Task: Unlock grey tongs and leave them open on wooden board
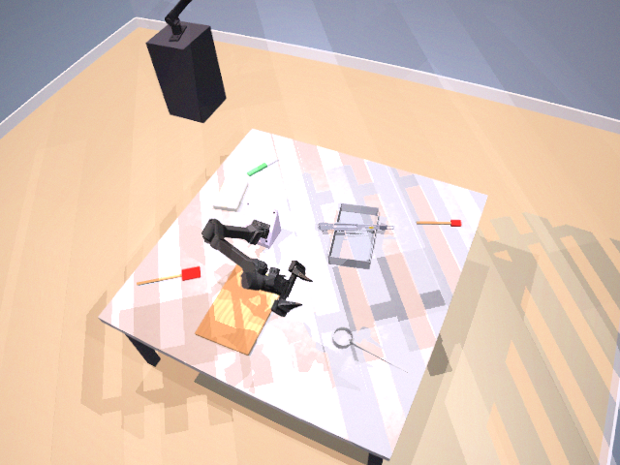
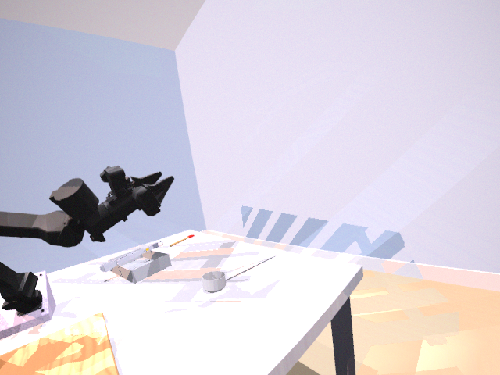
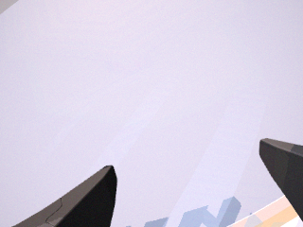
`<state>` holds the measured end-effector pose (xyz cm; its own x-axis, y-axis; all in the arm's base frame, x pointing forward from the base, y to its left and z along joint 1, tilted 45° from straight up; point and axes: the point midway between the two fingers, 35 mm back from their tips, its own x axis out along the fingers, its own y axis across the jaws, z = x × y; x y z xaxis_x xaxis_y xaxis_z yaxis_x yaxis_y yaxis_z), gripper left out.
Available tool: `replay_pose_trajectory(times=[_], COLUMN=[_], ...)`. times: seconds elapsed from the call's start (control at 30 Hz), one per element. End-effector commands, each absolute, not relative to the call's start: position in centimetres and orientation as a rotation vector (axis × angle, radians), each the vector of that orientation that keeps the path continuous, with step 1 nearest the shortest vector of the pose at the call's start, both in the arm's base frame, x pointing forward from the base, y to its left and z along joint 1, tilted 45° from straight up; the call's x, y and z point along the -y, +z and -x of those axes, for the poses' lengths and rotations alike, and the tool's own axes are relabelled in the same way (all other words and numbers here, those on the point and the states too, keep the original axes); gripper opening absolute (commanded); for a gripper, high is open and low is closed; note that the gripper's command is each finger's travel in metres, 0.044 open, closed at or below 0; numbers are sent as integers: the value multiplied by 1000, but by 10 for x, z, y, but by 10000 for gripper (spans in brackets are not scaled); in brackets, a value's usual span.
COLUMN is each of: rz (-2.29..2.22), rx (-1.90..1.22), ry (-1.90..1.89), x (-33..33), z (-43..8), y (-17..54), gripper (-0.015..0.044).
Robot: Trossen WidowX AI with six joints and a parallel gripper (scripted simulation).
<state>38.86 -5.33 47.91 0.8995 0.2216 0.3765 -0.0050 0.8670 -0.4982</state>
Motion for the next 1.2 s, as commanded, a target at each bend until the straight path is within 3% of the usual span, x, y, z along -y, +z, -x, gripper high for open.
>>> replay_pose_trajectory(times=[0.0, 0.3, 0.63, 0.93, 1.17], rz=[507, 347, 128, 54, 149], rx=[437, 262, -191, -638, -1067], ry=[124, 191, 230, 178, 64], x=[53, 33, -25, -77, -122], z=[-390, -436, -508, -521, -486], y=[478, 430, 298, 175, 63], gripper=[426, 440, 440, 440, 440])
